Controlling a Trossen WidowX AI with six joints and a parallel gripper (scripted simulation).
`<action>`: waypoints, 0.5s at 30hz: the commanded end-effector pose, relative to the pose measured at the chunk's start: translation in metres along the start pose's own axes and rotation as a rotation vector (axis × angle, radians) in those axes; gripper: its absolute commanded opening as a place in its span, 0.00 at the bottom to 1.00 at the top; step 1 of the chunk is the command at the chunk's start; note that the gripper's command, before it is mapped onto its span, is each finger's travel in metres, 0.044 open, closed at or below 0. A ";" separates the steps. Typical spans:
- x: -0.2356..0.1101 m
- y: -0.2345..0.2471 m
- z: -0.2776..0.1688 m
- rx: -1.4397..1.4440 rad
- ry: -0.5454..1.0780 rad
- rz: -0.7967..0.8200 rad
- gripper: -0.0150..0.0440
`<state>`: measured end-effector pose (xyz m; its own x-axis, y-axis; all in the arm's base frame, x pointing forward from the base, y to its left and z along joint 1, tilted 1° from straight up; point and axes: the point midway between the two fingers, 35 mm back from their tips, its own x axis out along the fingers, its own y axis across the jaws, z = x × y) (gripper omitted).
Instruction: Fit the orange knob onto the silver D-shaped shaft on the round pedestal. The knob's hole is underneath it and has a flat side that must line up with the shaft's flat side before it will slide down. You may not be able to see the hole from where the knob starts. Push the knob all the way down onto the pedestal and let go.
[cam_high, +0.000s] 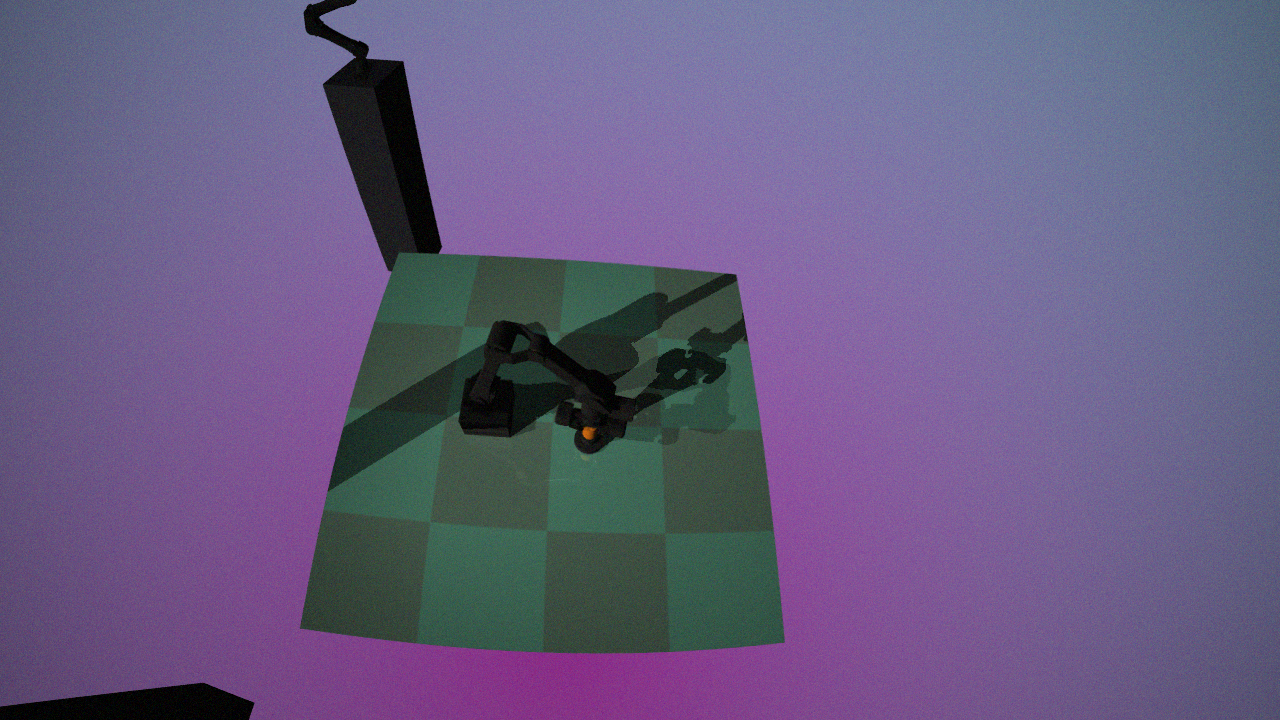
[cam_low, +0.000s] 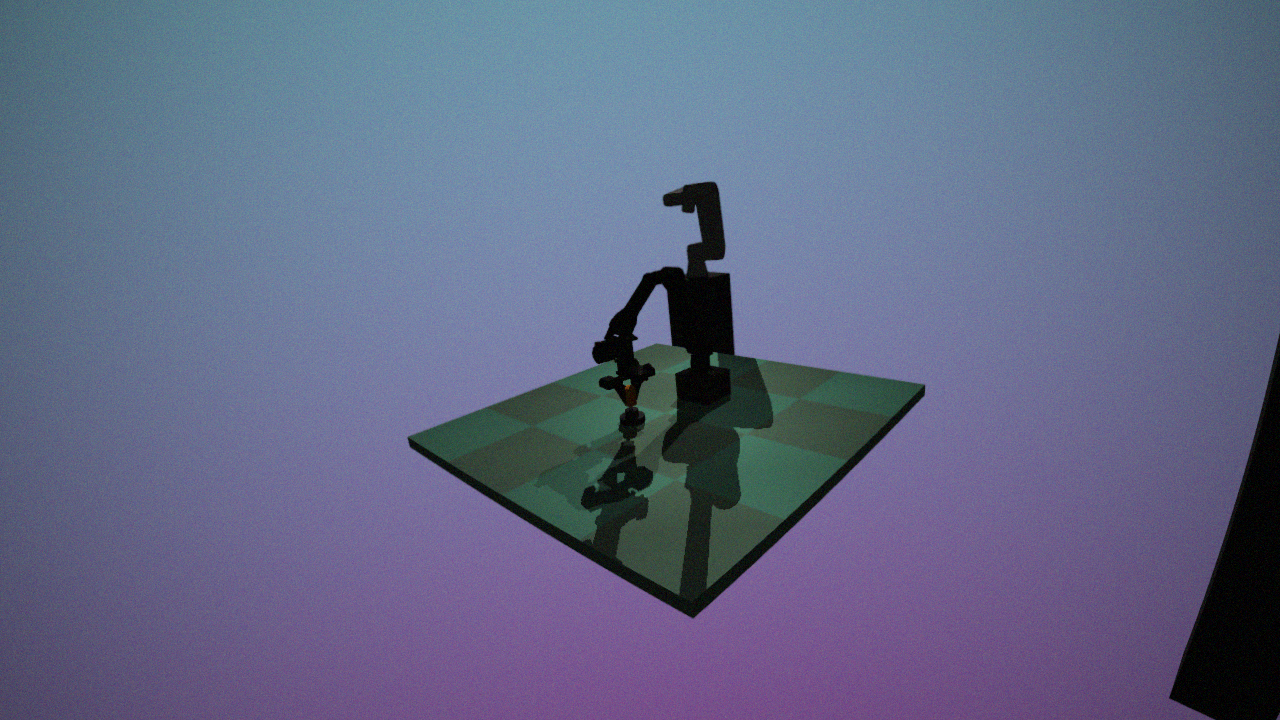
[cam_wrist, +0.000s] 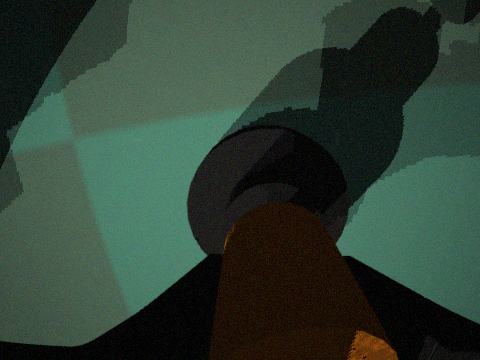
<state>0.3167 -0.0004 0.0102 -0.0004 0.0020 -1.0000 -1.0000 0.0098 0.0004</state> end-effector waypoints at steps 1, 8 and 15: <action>-0.003 0.000 0.000 -0.004 0.003 -0.001 0.25; -0.004 -0.002 0.000 -0.129 0.003 -0.001 0.25; -0.001 -0.001 0.000 -0.214 0.003 -0.001 0.25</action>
<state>0.3182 -0.0004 0.0132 0.0019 0.0020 -1.0000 -0.9840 -0.1784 -0.0023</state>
